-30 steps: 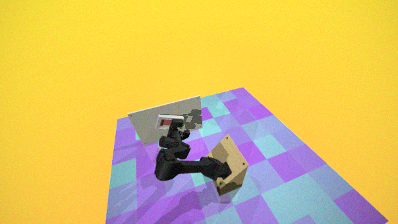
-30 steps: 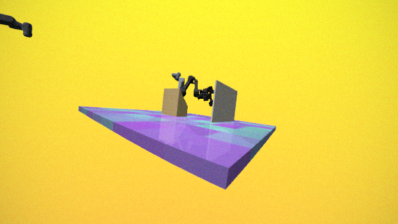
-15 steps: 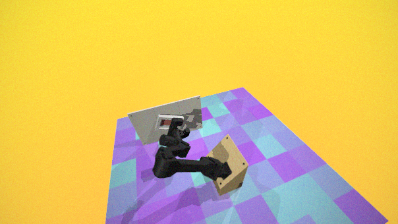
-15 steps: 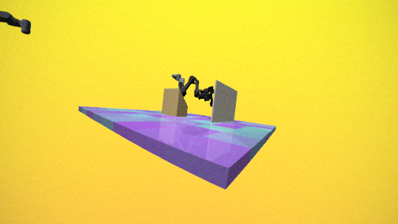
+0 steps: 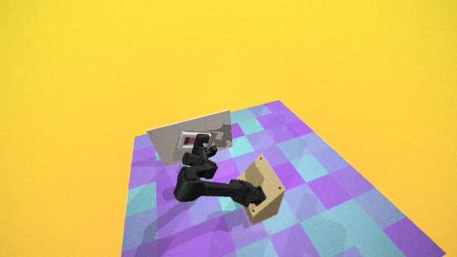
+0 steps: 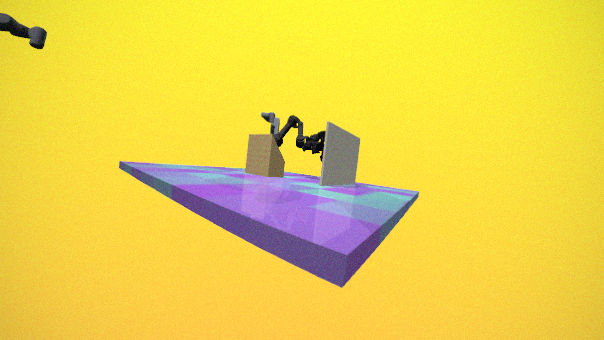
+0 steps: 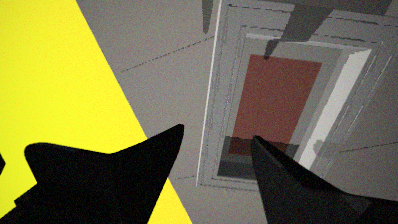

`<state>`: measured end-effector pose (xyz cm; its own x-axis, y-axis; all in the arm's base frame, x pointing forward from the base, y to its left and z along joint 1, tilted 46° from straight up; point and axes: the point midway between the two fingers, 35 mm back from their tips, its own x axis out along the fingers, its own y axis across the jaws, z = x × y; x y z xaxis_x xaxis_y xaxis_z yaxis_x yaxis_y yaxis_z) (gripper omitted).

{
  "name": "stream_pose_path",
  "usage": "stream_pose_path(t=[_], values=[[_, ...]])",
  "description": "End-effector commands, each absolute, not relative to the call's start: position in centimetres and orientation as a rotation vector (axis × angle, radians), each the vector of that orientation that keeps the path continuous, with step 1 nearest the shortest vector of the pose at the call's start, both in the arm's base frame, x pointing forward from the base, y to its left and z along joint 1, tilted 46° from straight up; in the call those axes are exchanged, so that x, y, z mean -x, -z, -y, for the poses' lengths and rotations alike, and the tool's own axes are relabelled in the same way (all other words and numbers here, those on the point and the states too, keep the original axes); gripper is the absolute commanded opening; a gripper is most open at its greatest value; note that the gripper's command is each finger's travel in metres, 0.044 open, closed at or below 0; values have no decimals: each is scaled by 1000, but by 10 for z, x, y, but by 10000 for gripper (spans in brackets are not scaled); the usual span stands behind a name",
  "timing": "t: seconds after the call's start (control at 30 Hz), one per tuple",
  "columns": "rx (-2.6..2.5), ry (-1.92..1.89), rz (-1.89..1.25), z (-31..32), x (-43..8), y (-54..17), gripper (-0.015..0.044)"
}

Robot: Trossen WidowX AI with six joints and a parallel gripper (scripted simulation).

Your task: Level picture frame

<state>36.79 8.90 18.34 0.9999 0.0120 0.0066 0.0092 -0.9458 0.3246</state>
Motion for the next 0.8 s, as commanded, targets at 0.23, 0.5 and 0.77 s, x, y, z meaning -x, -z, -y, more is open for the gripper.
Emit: stream_pose_path(t=[0.23, 0.5, 0.77], values=[[-2809, -10, -15, -89, -386, -183, 260], [-2809, -11, -15, -88, -397, -182, 260], [-2809, -11, -15, -88, -397, -182, 260]])
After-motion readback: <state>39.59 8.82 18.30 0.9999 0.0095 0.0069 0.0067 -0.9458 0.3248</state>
